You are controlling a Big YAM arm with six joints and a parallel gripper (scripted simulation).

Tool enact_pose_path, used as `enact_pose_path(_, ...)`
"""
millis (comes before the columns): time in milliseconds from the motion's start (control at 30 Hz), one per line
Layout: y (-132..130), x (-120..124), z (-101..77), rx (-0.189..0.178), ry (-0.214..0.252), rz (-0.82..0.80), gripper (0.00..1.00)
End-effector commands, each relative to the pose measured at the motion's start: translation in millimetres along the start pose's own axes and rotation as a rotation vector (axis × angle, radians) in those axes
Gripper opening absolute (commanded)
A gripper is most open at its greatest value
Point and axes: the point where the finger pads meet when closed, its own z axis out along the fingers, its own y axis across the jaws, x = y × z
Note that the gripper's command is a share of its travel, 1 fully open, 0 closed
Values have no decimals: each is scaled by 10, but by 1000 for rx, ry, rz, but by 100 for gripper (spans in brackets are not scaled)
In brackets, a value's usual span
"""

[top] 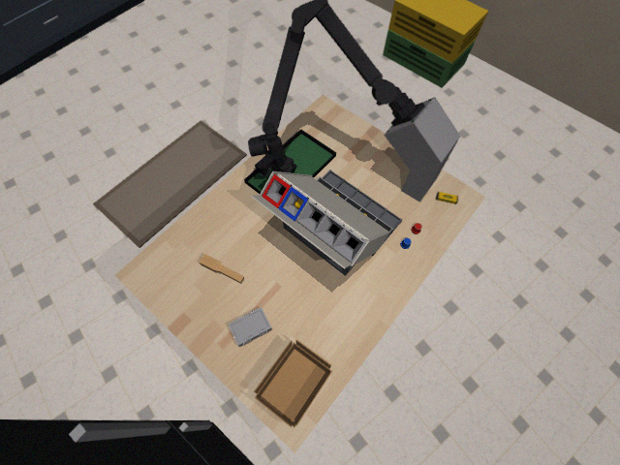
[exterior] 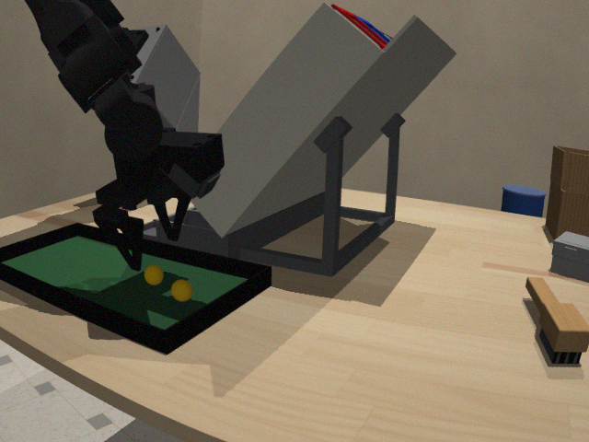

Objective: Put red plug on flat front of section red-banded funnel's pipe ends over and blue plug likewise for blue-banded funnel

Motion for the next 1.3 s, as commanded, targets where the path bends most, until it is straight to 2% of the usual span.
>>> enact_pose_path(0,-93,-68,-89,7,-18,12,80)
enact_pose_path(1267,-81,-58,-76,14,-18,-5,80)
